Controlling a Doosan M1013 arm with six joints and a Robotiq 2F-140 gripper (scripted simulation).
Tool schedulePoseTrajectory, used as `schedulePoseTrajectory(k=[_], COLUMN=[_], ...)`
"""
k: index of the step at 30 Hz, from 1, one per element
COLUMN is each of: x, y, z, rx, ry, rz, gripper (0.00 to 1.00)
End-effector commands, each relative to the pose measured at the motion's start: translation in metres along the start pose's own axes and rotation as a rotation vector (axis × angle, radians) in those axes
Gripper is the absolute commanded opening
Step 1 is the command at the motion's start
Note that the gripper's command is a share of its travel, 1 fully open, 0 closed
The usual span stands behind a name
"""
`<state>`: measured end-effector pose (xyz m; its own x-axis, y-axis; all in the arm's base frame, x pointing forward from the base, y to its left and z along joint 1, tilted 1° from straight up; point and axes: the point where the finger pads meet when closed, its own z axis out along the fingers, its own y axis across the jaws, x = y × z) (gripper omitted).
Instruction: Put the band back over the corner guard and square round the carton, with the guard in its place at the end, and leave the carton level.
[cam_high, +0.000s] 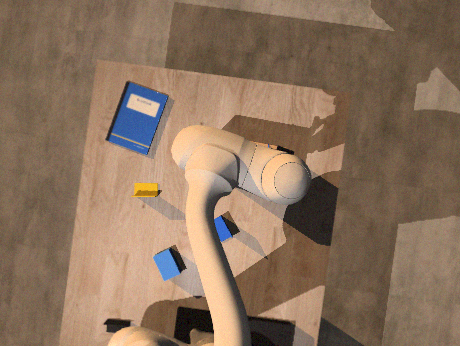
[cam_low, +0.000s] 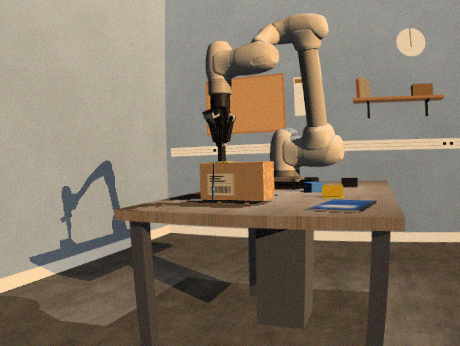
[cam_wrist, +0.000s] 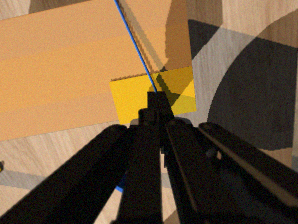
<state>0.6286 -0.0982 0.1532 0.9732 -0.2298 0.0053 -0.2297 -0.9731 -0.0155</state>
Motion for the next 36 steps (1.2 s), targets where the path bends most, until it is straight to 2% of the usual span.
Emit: schedulePoseTrajectory(k=[1,3,4,36], x=[0.0003,0.0003,0.0003,0.0003], y=[-0.0001,-0.0001,-0.0001,-0.0001], z=[-0.0006,-0.0006,-0.0006,-0.0006], rx=[0.0,0.0,0.0,0.0], ry=[0.001,0.001,0.001,0.001], rz=[0.0,0.0,0.0,0.0], gripper=[0.1,0.1,0.18,0.18])
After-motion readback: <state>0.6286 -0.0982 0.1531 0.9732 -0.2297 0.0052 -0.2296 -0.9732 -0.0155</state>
